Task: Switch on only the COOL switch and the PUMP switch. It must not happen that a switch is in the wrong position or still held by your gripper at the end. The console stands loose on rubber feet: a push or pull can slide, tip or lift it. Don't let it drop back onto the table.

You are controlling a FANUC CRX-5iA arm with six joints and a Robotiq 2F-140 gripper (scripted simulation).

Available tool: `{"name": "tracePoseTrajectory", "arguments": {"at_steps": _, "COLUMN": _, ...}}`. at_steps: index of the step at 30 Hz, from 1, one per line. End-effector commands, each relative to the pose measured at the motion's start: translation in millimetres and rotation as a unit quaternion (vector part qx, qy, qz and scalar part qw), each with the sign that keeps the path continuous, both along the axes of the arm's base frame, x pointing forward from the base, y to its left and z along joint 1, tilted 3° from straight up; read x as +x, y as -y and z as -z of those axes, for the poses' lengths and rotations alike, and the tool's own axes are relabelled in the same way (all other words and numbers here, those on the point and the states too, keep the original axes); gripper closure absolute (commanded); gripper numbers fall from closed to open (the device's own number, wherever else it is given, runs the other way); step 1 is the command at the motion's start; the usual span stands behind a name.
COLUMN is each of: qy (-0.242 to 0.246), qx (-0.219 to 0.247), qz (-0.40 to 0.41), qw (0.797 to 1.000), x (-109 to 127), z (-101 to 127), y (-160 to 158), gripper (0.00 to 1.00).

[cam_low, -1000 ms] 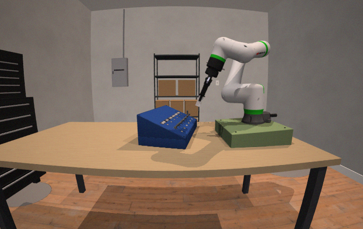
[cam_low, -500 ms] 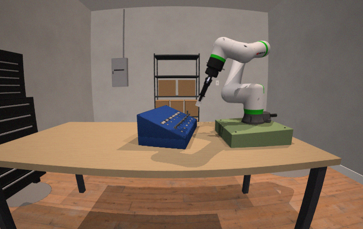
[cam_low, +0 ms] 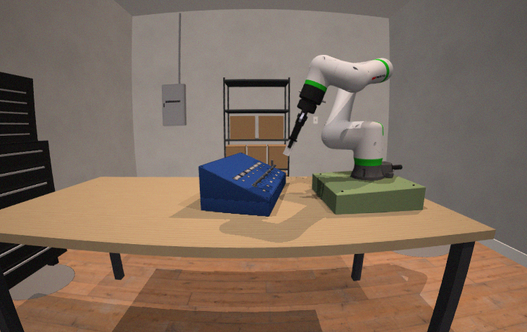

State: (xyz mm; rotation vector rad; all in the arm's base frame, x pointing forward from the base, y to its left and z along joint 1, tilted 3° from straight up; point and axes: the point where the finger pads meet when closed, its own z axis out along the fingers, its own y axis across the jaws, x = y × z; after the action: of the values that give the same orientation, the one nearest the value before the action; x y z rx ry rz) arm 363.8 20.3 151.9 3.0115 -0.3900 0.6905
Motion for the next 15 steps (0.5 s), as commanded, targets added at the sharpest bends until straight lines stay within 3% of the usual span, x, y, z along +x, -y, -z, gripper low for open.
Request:
{"name": "tracePoseTrajectory", "arguments": {"at_steps": 1, "qy": 0.0, "qx": 0.0, "qz": 0.0, "qw": 1.0, "x": 3, "z": 5, "y": 0, "gripper": 1.0}}
{"name": "tracePoseTrajectory", "arguments": {"at_steps": 15, "qy": 0.0, "qx": 0.0, "qz": 0.0, "qw": 1.0, "x": 17, "z": 34, "y": 2, "gripper": 1.0}}
